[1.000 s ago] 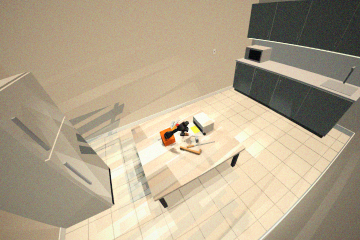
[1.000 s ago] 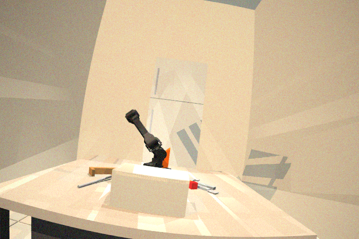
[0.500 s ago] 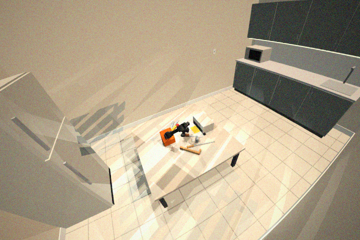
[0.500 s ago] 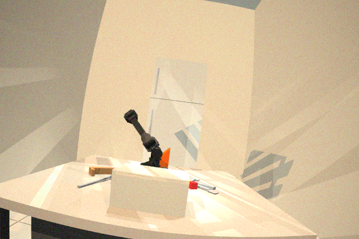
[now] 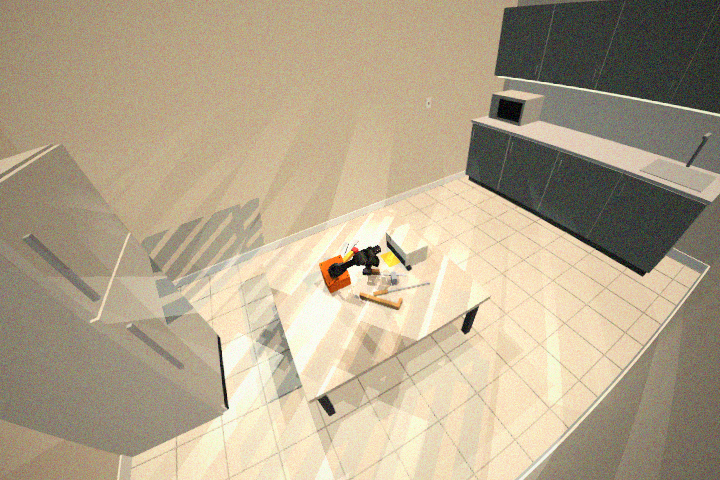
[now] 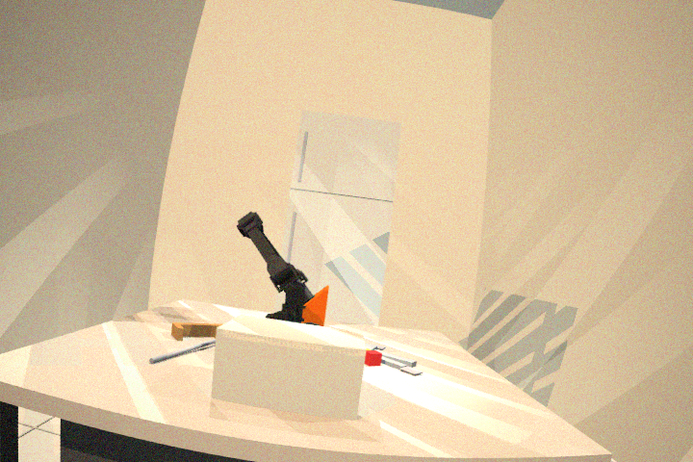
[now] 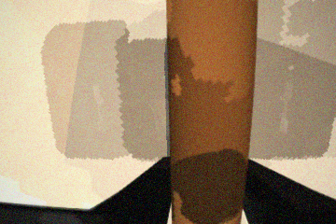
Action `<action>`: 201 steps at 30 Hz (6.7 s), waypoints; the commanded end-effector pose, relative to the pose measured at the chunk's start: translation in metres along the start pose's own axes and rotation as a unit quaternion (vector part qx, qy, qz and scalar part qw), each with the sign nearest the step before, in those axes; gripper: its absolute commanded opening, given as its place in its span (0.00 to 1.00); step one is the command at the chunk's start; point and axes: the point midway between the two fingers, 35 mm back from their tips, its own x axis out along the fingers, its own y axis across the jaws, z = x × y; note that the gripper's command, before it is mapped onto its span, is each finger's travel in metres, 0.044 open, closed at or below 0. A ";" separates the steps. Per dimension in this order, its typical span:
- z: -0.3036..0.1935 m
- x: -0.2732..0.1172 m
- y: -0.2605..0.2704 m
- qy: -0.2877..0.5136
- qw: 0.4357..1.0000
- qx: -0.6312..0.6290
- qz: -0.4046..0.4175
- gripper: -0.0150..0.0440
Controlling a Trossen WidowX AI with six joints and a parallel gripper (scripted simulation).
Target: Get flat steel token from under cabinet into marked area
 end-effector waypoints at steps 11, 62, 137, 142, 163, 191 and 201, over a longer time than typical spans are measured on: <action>0.009 -0.001 -0.014 -0.002 1.000 0.000 0.000 0.25; 0.016 -0.001 -0.038 -0.002 1.000 0.000 -0.001 0.25; 0.018 -0.001 -0.069 -0.003 1.000 0.000 -0.002 0.25; 0.019 -0.001 -0.069 -0.003 1.000 0.000 -0.002 0.25; 0.020 -0.001 -0.073 -0.003 1.000 0.000 -0.002 0.25; 0.022 -0.001 -0.081 -0.003 1.000 0.000 -0.002 0.25; 0.020 -0.001 -0.085 -0.003 1.000 0.000 -0.002 0.25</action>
